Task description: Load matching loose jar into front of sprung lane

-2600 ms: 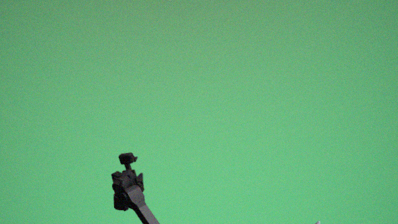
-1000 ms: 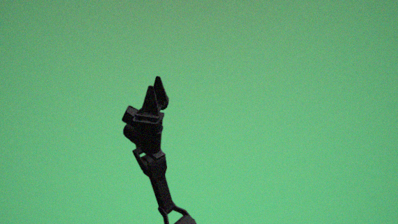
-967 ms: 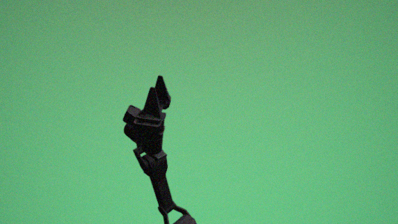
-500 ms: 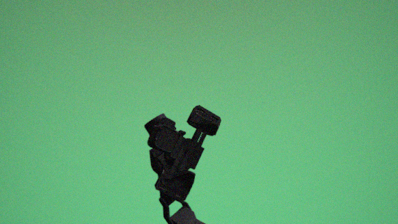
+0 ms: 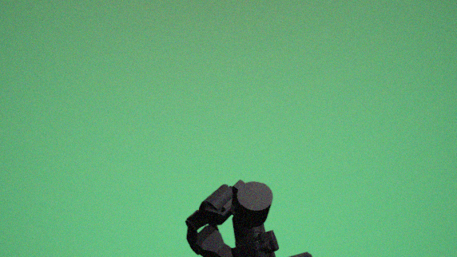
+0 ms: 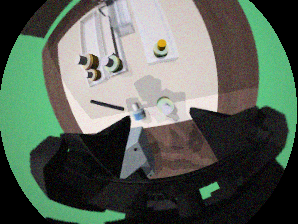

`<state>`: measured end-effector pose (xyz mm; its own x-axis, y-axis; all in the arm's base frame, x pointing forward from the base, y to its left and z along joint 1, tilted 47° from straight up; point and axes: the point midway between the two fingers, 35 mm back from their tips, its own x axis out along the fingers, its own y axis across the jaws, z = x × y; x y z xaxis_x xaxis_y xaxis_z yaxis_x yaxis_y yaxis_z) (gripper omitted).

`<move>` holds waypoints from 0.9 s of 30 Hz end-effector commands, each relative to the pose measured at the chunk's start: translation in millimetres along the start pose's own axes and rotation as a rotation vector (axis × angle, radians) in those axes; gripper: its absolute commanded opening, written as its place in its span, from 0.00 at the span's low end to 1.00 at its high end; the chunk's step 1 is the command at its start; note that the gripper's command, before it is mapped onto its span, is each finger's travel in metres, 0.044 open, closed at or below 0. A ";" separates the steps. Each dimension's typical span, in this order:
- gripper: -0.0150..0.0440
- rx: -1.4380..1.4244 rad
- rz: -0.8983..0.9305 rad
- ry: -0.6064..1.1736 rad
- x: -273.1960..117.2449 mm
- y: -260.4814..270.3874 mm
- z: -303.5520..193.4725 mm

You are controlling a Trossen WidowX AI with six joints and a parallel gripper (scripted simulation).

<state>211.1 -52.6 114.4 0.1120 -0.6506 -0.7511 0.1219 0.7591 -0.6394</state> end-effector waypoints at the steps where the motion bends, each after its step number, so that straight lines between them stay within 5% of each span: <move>1: 1.00 -0.114 -0.102 0.078 11.2 -9.7 -20.9; 27: 1.00 -0.113 -0.105 0.076 60.1 -18.7 -18.7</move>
<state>199.7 -98.8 85.3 0.0369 -0.7227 -0.6902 0.0259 0.6912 -0.7222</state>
